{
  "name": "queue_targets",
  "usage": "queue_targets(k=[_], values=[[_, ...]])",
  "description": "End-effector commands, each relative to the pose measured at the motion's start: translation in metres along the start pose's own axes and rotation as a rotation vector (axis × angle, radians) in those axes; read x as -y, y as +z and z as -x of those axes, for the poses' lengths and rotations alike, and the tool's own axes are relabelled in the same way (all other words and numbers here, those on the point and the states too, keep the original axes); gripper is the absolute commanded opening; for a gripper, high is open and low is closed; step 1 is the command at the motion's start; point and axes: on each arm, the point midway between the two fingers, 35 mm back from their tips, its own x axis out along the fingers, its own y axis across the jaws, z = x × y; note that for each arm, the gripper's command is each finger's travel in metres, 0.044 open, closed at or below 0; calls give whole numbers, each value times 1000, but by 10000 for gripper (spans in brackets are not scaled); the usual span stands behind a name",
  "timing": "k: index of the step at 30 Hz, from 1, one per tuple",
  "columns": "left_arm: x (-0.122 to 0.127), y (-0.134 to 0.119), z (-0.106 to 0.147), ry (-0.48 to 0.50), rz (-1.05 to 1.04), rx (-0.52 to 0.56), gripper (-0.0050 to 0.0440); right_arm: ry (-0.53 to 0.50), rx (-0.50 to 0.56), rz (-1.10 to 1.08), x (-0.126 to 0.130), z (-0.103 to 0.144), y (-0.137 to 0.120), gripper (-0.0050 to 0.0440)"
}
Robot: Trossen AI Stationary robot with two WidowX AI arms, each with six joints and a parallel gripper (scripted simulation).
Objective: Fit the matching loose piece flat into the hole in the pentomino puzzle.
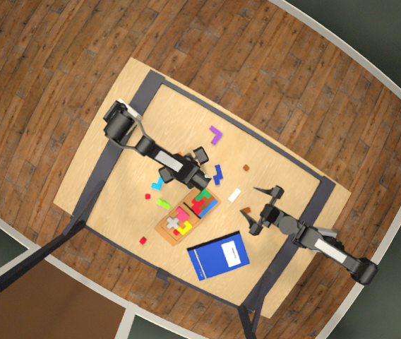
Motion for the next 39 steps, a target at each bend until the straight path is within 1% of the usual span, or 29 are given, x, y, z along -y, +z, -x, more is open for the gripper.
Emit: queue_targets(k=[1,3,4,13,18,20,25,30,33,35,37,39], values=[[0,20,8,4,-1,14,-43,22,25,17,-10,19,5,440],[0,20,8,4,-1,14,-43,22,25,17,-10,19,5,440],[0,27,9,5,-1,14,-50,26,24,19,-13,25,4,440],[12,104,19,6,-1,22,-50,106,20,68,-46,81,-23,440],[21,132,21,6,-1,24,-50,131,19,83,-54,97,-34,440],[21,132,21,6,-1,24,-50,131,19,83,-54,97,-34,440],[27,143,20,6,-1,23,-50,135,15,86,-55,99,-37,440],[27,145,20,5,21,23,-50,133,17,85,-54,99,-36,440],[26,144,20,5,99,22,-50,132,21,83,-54,98,-33,440],[26,144,20,3,204,22,-50,132,21,83,-54,98,-33,440],[26,144,20,3,204,22,-50,132,21,83,-54,98,-33,440],[26,145,22,1,351,24,-50,132,21,83,-54,98,-33,440]])
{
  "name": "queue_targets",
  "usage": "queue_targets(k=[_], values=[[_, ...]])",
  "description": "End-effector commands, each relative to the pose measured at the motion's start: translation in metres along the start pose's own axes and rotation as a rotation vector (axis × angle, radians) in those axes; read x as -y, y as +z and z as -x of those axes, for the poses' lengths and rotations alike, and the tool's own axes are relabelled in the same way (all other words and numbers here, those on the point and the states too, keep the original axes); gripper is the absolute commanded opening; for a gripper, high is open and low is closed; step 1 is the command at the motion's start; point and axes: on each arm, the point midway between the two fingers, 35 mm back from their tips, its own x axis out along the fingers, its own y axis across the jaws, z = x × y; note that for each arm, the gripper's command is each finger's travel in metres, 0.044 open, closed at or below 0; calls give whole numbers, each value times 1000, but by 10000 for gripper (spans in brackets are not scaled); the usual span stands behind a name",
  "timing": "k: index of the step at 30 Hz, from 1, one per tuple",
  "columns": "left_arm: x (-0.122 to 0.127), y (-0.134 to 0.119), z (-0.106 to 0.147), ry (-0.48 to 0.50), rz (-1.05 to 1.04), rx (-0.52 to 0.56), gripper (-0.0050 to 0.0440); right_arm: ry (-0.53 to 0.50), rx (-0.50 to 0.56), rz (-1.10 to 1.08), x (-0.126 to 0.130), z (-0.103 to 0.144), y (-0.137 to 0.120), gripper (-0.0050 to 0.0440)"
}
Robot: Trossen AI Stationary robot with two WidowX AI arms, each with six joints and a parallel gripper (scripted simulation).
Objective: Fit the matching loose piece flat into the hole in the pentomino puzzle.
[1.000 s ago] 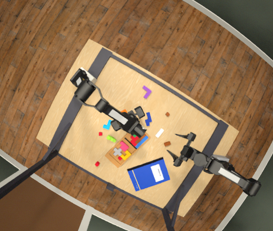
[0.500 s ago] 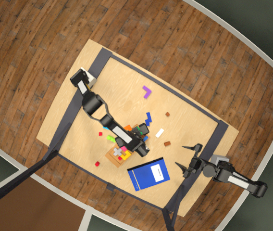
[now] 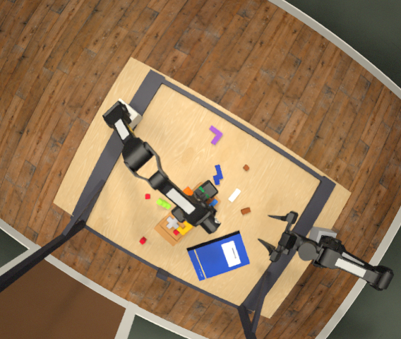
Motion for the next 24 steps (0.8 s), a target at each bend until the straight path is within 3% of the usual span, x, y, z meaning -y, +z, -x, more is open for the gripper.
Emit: queue_targets(k=[1,13,15,24], values=[[0,7,9,-1,197,25,-50,-1,21,2,0,4,7,440],[0,7,9,-10,823,20,-50,-1,21,2,0,4,7,440],[0,7,9,-10,823,20,-50,-1,21,2,0,4,7,440],[-1,7,10,-17,1253,17,-50,-1,21,2,0,4,7,440]])
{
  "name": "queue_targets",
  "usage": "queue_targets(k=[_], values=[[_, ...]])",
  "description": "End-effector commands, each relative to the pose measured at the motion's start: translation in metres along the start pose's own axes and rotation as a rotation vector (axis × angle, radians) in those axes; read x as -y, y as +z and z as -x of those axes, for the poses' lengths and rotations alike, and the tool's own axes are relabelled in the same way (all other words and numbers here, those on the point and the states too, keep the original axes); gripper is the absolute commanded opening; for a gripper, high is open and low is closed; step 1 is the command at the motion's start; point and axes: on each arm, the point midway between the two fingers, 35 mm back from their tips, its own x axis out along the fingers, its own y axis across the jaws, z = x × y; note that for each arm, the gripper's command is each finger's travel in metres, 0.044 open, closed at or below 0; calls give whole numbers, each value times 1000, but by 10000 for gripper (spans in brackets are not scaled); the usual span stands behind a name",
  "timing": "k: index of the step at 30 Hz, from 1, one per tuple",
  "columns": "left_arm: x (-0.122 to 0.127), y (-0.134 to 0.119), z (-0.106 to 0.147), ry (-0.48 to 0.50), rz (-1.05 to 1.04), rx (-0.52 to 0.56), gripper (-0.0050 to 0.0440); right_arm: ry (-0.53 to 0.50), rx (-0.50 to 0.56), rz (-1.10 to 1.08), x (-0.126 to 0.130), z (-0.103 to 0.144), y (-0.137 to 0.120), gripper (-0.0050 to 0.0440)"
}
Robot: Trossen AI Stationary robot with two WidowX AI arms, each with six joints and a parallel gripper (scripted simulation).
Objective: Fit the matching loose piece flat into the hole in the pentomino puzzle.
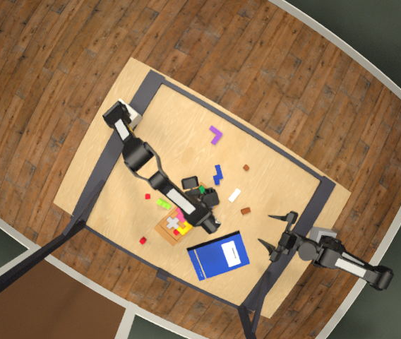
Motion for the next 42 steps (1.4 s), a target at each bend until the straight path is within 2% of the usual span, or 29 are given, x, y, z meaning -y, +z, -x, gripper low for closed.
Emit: queue_targets(k=[1,6,13,31,42], values=[[5,4,9,-24,195,8,-50,-1,21,2,0,4,7,440],[5,4,9,-24,404,5,-50,-1,21,2,0,4,7,440],[5,4,9,-24,493,3,-50,-1,21,2,0,4,7,440],[0,1,-22,-6,491,-2,-50,-1,21,2,0,4,7,440],[3,3,-8,-41,567,4,-50,-1,21,2,0,4,7,440]])
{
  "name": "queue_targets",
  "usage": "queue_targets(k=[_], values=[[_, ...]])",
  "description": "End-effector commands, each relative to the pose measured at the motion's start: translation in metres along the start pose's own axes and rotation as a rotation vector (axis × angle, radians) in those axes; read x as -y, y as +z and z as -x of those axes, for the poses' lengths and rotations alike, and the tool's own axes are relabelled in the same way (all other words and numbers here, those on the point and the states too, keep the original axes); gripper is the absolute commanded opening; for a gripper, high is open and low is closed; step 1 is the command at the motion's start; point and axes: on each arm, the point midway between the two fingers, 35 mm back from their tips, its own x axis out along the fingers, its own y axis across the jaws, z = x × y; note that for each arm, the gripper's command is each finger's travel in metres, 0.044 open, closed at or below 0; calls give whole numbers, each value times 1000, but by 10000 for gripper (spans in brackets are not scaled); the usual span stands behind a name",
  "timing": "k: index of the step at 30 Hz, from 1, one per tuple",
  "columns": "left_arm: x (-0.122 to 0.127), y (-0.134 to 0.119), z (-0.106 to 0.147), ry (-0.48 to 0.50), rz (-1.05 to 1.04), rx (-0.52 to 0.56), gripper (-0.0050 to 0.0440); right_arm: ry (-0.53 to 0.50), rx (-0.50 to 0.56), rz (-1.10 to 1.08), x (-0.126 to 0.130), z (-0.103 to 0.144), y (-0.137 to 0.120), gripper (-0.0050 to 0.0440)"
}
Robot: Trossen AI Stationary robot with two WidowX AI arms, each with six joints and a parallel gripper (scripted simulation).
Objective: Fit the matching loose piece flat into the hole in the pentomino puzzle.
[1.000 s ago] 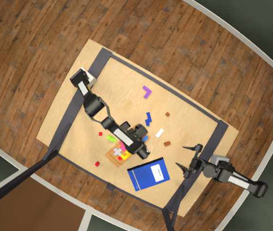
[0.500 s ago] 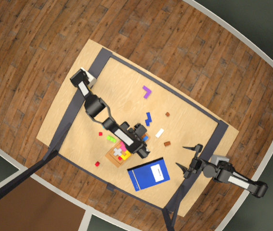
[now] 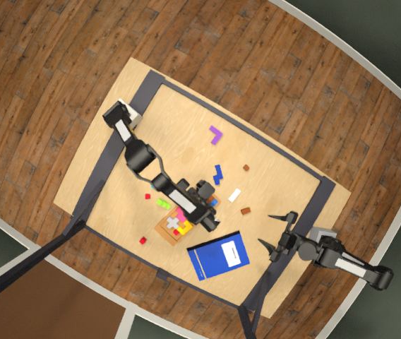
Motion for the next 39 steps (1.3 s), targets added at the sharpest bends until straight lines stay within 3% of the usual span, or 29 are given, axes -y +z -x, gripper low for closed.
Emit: queue_targets(k=[1,15,39], values=[[5,0,5,-23,27,-4,-50,-1,21,2,0,4,7,440],[1,1,-30,-8,25,-3,-50,-1,21,2,0,4,7,440],[6,0,-22,13,8,5,-50,-1,21,2,0,4,7,440]])
